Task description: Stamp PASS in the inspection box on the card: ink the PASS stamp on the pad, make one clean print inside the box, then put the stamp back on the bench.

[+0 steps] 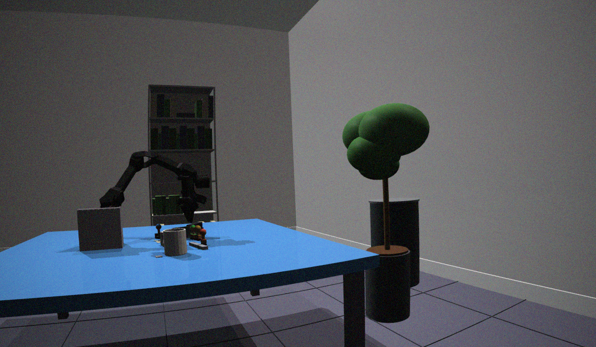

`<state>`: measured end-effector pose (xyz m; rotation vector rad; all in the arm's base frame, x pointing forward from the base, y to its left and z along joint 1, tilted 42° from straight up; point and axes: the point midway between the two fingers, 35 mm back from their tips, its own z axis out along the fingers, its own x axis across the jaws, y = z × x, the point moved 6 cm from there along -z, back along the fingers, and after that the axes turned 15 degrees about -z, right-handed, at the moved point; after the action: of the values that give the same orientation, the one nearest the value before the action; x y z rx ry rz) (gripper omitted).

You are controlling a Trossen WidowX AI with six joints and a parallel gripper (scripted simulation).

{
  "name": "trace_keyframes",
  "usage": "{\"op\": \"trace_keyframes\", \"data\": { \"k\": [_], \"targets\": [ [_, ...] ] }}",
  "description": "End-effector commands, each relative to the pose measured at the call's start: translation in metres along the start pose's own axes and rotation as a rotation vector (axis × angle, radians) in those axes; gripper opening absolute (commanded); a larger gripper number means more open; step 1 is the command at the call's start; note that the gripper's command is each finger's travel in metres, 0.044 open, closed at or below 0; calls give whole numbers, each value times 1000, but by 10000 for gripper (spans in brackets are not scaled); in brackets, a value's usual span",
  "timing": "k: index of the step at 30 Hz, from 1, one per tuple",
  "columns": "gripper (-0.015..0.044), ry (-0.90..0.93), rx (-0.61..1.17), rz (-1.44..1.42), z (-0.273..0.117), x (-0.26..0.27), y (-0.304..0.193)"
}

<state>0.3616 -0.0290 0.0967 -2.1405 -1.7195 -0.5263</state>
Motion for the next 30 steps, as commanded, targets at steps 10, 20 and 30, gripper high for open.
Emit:
{"op": "trace_keyframes", "data": {
  "k": [10, 20, 30],
  "targets": [
    [211, 206, 56, 478, -9, -63, 11],
    [211, 205, 56, 478, 0, -61, 12],
    [211, 205, 55, 478, 16, -58, 13]
  ]
}}
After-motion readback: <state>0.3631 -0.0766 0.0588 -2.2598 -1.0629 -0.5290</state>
